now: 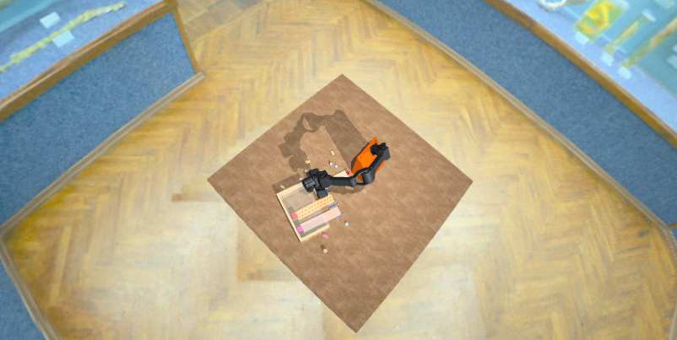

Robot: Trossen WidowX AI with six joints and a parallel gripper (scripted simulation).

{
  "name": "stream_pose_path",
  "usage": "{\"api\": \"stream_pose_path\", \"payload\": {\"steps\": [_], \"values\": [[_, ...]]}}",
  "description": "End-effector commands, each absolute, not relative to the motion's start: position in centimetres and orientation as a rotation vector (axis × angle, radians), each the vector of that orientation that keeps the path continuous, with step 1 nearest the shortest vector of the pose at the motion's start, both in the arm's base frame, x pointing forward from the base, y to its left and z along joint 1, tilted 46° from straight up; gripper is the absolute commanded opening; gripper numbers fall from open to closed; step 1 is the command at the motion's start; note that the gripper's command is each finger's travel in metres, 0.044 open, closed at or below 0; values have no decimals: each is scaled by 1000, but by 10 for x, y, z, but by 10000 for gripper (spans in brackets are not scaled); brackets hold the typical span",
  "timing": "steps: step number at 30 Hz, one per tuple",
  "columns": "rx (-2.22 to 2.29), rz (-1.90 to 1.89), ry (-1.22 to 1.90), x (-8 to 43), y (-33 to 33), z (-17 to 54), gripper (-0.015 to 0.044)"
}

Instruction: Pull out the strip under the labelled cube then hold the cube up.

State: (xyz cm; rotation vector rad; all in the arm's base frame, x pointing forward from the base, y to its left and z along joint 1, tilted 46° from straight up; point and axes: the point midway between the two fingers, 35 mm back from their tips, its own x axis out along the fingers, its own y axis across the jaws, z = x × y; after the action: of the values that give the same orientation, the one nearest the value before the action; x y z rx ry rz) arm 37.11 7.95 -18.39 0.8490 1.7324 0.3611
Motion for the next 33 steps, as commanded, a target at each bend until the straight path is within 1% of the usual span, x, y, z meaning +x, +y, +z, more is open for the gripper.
{"api": "stream_pose_path", "payload": {"steps": [1,12,17,30,33], "values": [[849,356,1733,359,71,-176,0],[853,355,1736,328,57,-153,0],[853,355,1736,325,57,-152,0],[854,355,1739,284,59,-143,0],[854,355,1739,281,59,-143,0]]}}
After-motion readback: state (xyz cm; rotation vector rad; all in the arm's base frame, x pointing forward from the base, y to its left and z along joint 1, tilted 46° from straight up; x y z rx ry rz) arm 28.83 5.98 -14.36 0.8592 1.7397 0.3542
